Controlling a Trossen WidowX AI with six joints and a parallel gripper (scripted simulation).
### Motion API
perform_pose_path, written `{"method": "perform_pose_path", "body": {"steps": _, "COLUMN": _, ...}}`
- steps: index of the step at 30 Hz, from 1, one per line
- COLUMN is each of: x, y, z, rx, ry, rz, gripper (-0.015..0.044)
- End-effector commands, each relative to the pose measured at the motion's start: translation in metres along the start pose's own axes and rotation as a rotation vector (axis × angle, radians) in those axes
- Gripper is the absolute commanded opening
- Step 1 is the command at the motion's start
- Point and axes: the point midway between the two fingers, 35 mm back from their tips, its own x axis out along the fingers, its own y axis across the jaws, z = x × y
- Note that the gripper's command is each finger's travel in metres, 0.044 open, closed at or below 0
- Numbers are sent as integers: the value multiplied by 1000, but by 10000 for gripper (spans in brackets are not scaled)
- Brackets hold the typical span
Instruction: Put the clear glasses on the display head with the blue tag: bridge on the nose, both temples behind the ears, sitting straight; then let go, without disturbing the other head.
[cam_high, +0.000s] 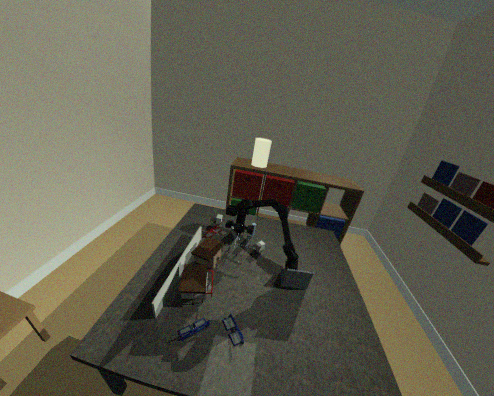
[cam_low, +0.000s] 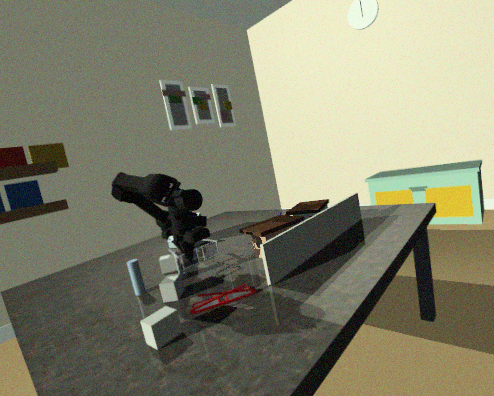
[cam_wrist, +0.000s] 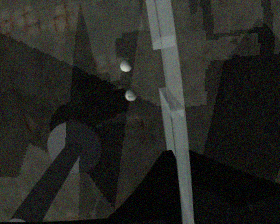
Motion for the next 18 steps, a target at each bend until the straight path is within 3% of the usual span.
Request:
{"method": "perform_pose_path", "body": {"steps": 1, "x": -1, "y": -2, "z": 5, "rx": 3, "ry": 0, "rz": -3, "gripper": 0}}
{"method": "perform_pose_path", "body": {"steps": 18, "x": -1, "y": -5, "z": 19, "rx": 3, "ry": 0, "rz": -3, "gripper": 0}}
